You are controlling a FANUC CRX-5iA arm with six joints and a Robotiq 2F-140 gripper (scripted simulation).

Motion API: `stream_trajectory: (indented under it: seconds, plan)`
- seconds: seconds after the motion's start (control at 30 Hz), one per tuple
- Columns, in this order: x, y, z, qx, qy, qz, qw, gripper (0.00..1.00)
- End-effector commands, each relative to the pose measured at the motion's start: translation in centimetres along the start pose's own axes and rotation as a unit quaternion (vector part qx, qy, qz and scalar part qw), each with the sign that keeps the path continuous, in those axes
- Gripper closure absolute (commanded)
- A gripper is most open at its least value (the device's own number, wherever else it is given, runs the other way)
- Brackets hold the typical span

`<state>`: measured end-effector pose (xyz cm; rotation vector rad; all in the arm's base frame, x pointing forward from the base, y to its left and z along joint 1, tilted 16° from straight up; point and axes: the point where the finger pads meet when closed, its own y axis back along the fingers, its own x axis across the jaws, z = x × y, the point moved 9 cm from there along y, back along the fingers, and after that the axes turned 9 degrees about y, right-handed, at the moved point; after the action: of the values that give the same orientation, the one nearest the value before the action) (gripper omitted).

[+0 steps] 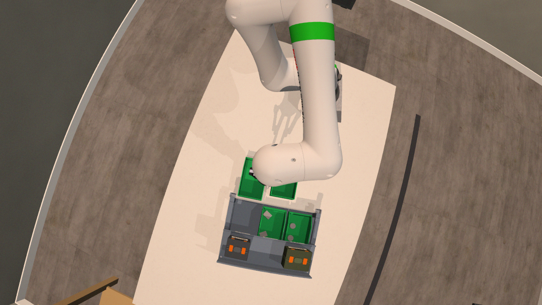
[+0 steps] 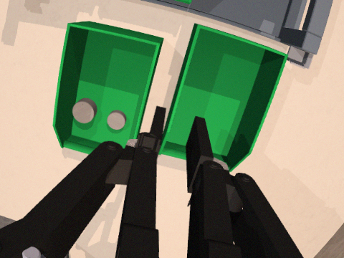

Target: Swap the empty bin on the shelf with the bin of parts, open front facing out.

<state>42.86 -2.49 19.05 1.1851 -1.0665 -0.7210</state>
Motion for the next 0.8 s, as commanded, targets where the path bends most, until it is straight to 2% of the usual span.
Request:
stream_trajectory:
  seconds: [0.0, 0.77]
  plan:
    - [0.0, -0.1, 0.0, 0.001, 0.0, 0.0, 1.0, 0.76]
    - [0.0, -3.2, -0.1, 0.001, 0.0, 0.0, 1.0, 0.76]
